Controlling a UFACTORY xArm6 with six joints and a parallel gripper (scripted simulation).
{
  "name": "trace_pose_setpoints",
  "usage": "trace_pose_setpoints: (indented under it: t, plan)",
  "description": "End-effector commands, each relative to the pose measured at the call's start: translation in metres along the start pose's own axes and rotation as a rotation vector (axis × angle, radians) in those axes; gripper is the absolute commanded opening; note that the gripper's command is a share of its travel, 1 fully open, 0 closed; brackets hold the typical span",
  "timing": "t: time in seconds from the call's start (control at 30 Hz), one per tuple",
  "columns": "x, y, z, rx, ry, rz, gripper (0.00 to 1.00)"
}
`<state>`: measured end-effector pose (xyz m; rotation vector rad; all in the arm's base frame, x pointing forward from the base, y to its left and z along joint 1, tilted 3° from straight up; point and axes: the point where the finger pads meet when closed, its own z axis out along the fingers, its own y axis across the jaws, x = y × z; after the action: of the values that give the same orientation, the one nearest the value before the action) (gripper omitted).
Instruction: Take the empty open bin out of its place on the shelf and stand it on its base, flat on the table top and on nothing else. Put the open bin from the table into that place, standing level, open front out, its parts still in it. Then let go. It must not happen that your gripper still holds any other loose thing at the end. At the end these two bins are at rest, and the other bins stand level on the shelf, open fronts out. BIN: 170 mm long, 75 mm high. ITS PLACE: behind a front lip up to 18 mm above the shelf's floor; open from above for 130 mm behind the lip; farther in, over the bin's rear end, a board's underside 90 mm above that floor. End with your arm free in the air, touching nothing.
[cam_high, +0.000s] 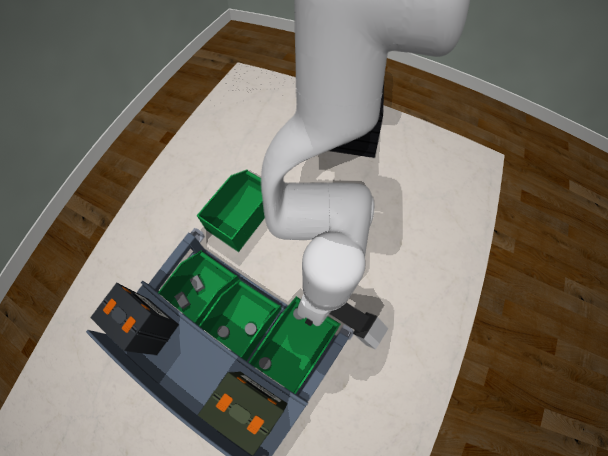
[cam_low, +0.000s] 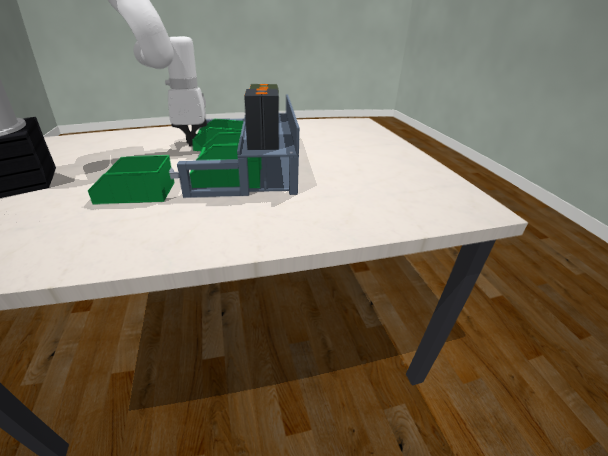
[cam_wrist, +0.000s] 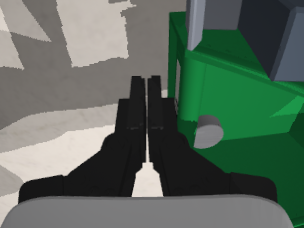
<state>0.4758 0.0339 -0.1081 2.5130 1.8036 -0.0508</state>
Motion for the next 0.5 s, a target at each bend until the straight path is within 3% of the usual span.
trace_pose_setpoints:
  t: [0.0, 0.47]
  plan:
    - [0.001, 0.007, -0.001, -0.003, 0.002, 0.0, 0.0]
    - [0.001, 0.024, -0.001, -0.003, 0.002, 0.0, 0.0]
